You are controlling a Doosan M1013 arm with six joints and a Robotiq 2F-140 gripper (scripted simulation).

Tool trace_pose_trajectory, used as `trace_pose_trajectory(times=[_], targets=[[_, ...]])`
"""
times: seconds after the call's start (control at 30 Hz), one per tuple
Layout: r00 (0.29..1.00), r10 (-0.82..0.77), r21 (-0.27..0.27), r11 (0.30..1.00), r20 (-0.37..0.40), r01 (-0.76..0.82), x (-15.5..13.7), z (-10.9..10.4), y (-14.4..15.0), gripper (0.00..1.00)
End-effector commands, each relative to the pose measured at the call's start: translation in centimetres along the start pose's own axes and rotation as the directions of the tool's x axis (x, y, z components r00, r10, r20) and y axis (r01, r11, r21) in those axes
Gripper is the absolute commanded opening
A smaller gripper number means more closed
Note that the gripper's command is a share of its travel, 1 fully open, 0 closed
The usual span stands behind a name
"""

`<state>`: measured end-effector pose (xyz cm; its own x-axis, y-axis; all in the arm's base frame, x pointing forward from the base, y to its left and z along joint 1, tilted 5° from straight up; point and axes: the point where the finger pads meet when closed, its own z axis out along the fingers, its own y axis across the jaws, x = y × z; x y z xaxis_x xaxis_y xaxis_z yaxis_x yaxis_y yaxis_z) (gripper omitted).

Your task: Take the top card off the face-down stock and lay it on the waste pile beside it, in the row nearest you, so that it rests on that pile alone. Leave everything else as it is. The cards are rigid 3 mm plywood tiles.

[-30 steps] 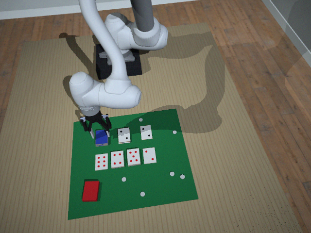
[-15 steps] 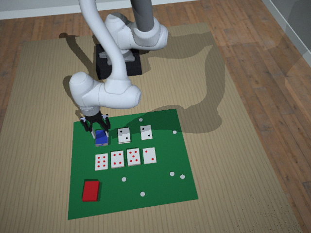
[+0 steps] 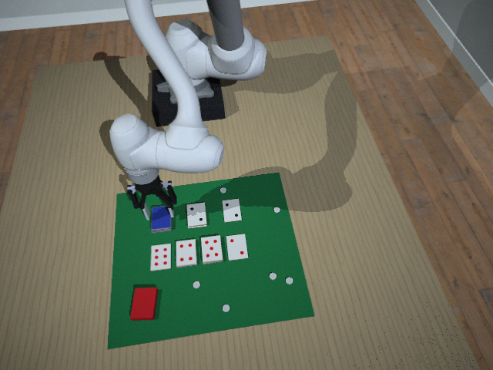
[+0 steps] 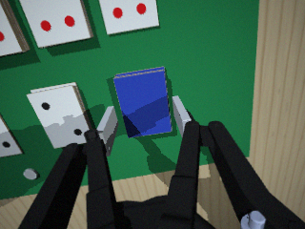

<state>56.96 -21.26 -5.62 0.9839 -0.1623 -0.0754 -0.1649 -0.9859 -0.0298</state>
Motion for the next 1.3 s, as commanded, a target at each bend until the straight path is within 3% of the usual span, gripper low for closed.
trace_pose_trajectory(times=[0.0, 1.27], targets=[[1.0, 0.0, 0.0, 1.0, 0.0, 0.0, 0.0, -0.01, 0.0, 0.5], [1.0, 0.0, 0.0, 1.0, 0.0, 0.0, 0.0, 0.87, -0.01, 0.5]])
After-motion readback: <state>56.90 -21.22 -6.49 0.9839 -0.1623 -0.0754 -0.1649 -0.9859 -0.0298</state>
